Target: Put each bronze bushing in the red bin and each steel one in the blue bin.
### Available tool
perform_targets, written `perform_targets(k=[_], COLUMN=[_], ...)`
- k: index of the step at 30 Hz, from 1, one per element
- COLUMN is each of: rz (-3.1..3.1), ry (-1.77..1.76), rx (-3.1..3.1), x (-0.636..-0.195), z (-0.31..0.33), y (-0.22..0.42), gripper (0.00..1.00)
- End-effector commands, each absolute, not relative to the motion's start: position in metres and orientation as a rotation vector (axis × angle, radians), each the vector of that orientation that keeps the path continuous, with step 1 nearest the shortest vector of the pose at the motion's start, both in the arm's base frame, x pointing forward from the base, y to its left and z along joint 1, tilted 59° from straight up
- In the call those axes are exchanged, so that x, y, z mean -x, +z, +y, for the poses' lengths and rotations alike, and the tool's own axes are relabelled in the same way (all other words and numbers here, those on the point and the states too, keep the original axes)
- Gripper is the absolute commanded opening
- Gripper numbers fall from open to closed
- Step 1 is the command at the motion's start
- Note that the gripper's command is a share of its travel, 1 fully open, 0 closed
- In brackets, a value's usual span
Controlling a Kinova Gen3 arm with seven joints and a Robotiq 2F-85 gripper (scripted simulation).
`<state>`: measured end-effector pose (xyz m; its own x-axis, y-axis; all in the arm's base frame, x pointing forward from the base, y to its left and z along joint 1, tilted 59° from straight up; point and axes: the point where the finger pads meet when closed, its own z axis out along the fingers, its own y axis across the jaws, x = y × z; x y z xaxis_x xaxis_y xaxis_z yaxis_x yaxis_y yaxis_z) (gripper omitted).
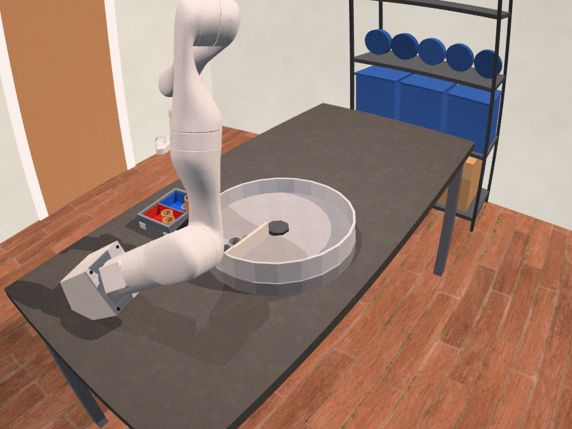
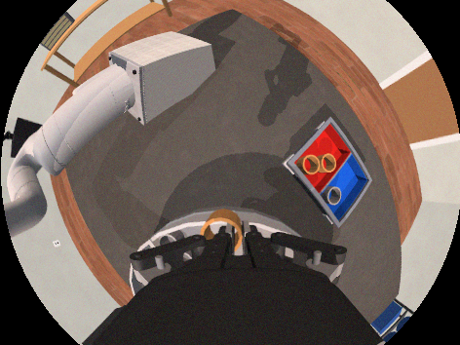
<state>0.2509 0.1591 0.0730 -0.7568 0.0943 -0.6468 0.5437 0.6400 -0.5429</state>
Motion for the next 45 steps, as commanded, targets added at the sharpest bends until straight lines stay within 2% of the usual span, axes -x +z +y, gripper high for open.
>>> perform_targets(k=[1,6,11,14,19,24,36,45], rz=[2.226,2.226,2.153,2.153,2.071,2.071,1.908,1.888], ry=[-1.007,-1.007,-0.932,-0.932,-0.855,-0.855,-0.711,-0.695], rx=[-0.544,-0.544,-0.695,-0.695,-0.840,-0.840,-1.082,-1.108], x=[-0.260,-0.260,-0.267,-0.267,-0.274,-0.274,-0.287,-0.288], z=[0.173,0.173,0.204,0.204,0.235,0.235,0.292,0.298], y=[0.048,0.048,0.006,0.006,-0.036,-0.036,-0.112,-0.120], gripper=[0.00,0.00,0.00,0.00,0.00,0.00,0.00,0.00])
